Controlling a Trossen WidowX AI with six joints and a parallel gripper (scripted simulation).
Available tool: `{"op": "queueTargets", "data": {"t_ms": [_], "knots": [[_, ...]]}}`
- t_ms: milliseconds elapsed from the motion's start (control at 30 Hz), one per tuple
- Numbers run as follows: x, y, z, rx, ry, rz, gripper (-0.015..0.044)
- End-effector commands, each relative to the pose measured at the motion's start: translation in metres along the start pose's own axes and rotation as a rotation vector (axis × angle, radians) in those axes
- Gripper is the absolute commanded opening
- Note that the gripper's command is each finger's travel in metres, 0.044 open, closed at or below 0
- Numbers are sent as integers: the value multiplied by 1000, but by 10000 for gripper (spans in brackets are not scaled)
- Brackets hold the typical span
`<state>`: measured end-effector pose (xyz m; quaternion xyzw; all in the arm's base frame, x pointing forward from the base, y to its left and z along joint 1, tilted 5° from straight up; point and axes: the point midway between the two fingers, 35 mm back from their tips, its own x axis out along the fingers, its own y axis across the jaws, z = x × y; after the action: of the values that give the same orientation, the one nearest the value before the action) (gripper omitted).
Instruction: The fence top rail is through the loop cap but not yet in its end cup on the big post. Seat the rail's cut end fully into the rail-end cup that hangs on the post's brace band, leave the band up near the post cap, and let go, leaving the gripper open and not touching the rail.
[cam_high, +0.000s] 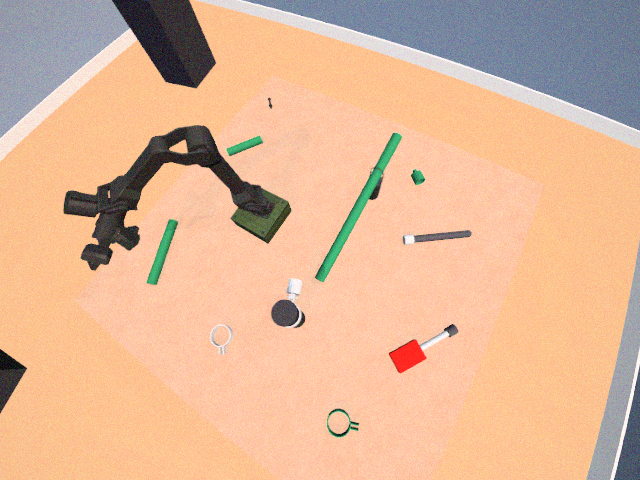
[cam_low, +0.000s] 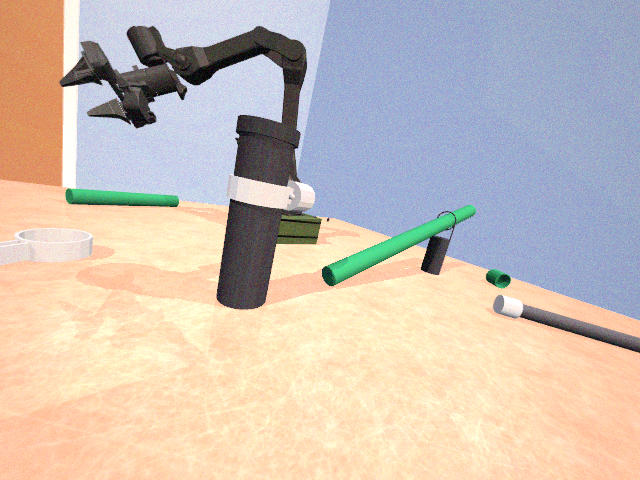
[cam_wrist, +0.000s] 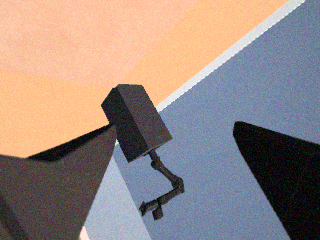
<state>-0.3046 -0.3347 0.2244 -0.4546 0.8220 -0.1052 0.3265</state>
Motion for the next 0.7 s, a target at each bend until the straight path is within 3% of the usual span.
{"op": "queueTargets", "data": {"t_ms": [0, 333, 667], "knots": [[0, -3, 1, 6, -4, -3, 426], [-3, -143, 80, 327, -242, -131, 440], [-65, -266, 188, 635, -564, -148, 440]]}}
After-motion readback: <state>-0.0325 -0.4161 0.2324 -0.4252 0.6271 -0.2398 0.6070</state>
